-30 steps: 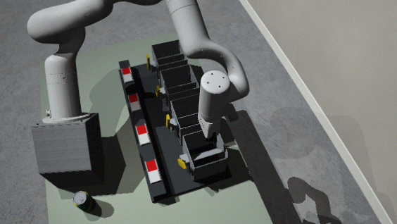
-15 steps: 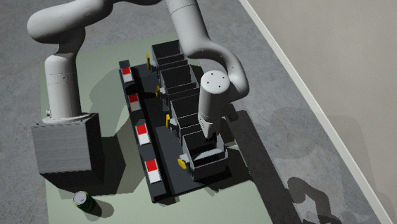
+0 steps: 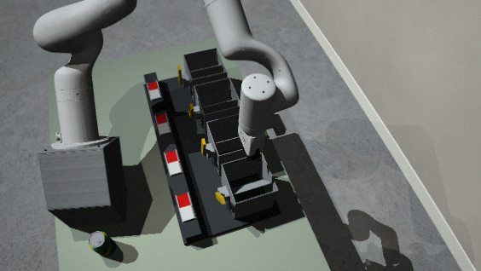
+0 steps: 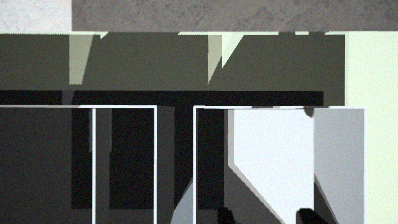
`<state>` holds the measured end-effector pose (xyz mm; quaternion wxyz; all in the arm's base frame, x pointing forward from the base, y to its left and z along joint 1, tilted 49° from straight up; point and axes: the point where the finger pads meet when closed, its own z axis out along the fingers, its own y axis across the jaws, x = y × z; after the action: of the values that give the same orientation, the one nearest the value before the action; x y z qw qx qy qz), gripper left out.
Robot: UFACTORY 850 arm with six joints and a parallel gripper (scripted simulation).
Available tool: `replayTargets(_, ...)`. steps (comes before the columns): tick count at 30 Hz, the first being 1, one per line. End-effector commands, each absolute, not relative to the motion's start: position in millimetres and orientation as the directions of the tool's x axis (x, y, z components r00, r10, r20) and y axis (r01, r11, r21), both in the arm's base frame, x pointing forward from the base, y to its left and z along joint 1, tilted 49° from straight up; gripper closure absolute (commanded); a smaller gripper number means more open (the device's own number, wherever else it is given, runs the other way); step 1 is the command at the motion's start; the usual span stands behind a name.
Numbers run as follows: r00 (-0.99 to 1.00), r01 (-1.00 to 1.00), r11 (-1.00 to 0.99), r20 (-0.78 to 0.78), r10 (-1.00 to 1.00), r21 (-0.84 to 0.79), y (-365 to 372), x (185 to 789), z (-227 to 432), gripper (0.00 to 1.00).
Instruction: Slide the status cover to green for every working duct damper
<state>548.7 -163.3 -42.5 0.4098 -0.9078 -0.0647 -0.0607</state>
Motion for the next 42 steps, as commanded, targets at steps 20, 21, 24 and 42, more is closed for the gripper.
replayTargets(20, 0.984, 0.166, -0.66, 0.163, 0.066, -0.733, -65, 518, 64, 0.61)
replayTargets(21, 0.984, 0.166, -0.66, 0.163, 0.066, -0.733, -65, 518, 64, 0.61)
replayTargets(24, 0.984, 0.166, -0.66, 0.163, 0.066, -0.733, -65, 518, 64, 0.61)
replayTargets(42, 0.984, 0.166, -0.66, 0.163, 0.066, -0.733, -65, 518, 64, 0.61)
